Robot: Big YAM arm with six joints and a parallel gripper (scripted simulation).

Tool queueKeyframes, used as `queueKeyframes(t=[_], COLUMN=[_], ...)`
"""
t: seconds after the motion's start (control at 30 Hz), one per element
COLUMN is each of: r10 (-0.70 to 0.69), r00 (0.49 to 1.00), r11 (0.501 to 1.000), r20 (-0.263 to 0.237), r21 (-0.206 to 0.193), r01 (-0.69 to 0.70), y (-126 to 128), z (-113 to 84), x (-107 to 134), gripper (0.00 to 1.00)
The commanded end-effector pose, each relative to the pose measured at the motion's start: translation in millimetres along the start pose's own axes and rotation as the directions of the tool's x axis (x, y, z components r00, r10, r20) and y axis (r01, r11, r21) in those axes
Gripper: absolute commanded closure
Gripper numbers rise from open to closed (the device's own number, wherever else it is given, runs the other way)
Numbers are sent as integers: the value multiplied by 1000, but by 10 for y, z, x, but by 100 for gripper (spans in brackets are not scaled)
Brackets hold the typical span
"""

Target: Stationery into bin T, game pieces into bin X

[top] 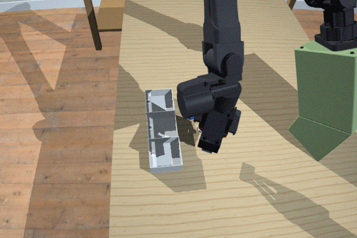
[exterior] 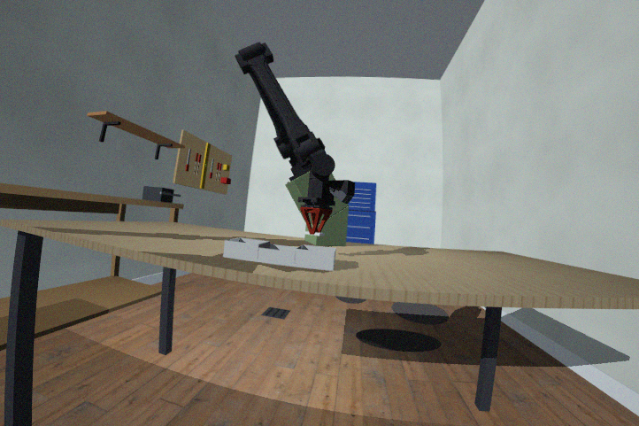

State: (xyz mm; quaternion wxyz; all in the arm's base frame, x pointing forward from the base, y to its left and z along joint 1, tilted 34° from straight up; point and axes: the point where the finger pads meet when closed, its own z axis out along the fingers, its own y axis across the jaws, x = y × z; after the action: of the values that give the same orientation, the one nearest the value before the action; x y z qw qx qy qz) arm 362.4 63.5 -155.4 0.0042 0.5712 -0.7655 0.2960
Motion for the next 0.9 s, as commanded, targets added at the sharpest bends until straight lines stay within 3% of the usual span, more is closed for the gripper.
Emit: queueKeyframes(t=[0.0,0.4,0.53,0.67,0.87], r10=[14,15,15,-170,-327], r00=[1000,1000,1000,985,945], r11=[1000,1000,1000,985,945], r20=[9,10,10,6,-7], r21=[11,16,17,20,10], r01=[-14,-15,-15,170,327], y=[-195,-875,-989,-1216,-1558], z=[-42,-54,-57,-63,-74], x=[8,320,373,479,639], gripper=[80,80,80,80,80])
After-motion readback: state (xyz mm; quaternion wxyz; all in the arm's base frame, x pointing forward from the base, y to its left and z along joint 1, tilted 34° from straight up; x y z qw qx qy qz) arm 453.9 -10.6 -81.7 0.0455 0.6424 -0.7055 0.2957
